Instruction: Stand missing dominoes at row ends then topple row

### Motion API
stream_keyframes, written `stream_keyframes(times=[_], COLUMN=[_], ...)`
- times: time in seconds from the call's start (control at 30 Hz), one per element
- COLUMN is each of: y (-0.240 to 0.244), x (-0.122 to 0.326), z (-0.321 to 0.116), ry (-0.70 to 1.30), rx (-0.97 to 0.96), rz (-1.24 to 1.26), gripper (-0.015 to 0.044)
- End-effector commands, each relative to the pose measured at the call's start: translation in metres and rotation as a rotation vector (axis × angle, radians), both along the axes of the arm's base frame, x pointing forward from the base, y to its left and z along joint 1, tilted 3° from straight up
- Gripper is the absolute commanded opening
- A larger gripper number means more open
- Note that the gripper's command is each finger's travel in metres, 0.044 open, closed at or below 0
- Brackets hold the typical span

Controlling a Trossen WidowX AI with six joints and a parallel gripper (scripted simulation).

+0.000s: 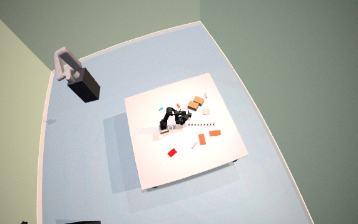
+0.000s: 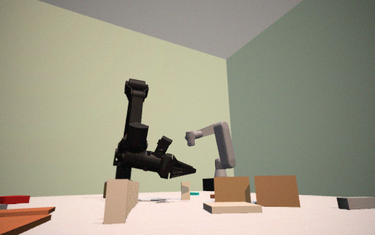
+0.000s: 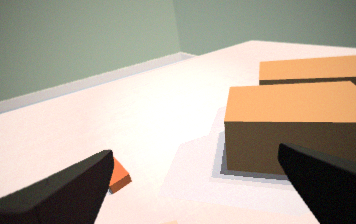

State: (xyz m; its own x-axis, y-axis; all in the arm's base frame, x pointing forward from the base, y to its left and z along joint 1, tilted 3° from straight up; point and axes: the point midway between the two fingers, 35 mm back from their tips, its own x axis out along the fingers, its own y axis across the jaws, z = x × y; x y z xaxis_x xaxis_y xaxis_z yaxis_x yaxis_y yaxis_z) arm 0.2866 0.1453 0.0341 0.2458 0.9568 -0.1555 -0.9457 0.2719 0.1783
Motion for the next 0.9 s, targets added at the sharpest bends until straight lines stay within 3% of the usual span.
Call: stream_keyframes(times=[0.0,0.17,0.33,0.87], y=[0.017,0.034,0.04,0.019], x=[0.033,0.059,0.056,-0.008], z=[-0.006,-0.011,-0.002,0.046], ry=[0.252,0.608,0.908,1.223], rx=[-0.079,-0.246,-0.442,-0.842], rz=[-0.104,-0.3,-0.534,-1.01], gripper=[0.044,0.044,0.044,0.044])
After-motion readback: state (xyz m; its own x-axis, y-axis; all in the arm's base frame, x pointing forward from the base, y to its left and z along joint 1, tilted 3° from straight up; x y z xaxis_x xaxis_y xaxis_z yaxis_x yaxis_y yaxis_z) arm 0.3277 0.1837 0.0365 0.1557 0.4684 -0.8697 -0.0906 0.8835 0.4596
